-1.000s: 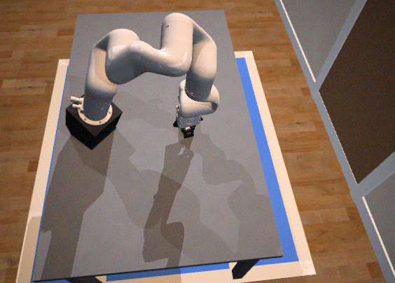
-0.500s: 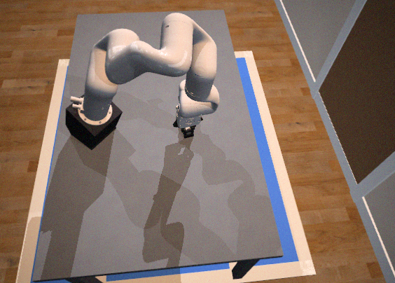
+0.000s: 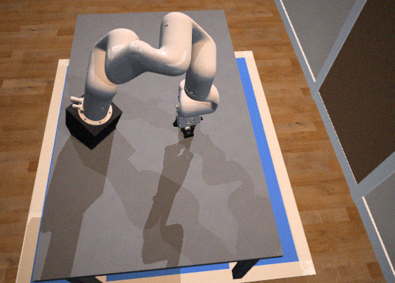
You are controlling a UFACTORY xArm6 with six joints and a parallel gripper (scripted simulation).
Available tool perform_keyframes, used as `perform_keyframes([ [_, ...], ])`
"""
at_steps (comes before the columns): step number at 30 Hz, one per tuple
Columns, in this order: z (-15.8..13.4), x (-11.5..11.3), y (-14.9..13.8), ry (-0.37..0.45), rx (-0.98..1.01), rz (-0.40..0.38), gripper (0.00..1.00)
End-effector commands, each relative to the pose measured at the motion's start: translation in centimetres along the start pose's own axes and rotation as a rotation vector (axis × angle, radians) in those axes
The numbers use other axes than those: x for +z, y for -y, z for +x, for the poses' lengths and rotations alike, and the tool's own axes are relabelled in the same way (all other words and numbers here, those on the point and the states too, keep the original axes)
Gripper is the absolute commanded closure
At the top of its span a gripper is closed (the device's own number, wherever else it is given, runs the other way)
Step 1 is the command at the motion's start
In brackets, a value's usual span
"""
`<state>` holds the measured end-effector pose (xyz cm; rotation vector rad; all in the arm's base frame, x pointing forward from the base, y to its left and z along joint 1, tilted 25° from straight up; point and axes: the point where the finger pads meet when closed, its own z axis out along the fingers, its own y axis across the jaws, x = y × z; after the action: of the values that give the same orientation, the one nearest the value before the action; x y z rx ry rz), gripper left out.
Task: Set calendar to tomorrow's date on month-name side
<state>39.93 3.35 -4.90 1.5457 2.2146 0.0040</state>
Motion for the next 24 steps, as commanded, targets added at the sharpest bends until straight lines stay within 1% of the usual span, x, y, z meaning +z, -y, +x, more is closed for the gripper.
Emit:
perform_keyframes([
  [1, 0.0, -0.7, -0.1, 0.0, 0.0, -0.003, 0.71],
  [4, 0.0, -2.2, -0.1, 0.0, 0.0, -0.003, 0.71],
  [11, 0.0, -6.6, -0.1, 0.0, 0.0, -0.003, 0.71],
  [15, 0.0, -8.6, -0.1, 0.0, 0.0, -0.003, 0.71],
  [24, 0.0, -9.8, -0.1, 0.0, 0.0, -0.003, 0.71],
])
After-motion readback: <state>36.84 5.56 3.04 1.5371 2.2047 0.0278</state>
